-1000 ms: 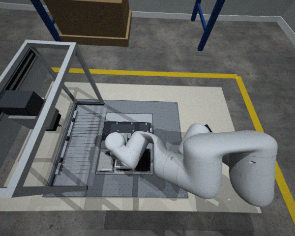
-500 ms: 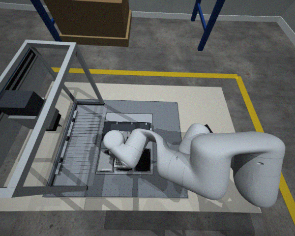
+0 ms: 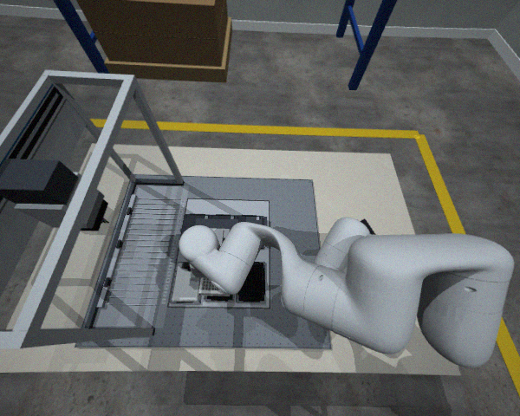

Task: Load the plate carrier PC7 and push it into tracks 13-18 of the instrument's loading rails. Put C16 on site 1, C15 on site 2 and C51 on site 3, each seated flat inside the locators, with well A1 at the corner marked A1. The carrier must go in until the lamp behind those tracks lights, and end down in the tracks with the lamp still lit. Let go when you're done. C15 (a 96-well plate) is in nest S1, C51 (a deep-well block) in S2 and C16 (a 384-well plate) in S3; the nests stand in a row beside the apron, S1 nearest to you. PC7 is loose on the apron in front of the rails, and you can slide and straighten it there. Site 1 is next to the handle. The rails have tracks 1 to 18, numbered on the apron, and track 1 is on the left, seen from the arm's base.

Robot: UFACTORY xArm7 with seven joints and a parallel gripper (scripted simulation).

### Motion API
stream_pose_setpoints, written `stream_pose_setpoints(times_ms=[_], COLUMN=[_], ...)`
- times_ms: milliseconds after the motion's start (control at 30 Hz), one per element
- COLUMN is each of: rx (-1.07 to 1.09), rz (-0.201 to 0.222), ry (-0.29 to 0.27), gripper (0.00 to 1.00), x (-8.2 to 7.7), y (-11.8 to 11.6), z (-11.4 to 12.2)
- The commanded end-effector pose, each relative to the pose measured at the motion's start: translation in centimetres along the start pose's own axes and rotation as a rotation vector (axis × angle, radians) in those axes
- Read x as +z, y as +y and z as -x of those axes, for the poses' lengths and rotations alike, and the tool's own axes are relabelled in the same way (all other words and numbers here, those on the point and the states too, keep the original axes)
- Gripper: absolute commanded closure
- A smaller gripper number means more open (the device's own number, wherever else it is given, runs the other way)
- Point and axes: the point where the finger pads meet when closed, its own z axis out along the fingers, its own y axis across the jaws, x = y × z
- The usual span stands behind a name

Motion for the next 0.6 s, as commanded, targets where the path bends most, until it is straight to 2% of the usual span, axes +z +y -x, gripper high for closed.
stream_pose_setpoints(times_ms=[0,333,567], rx=[0.000,0.000,0.000], rz=[-0.003,-0.003,-0.003], ry=[0.000,0.000,0.000], gripper=[1.00,1.00,1.00], x=[-1.0,-2.6,-2.6], y=[-0.1,-0.1,-0.1], z=[0.0,0.0,0.0])
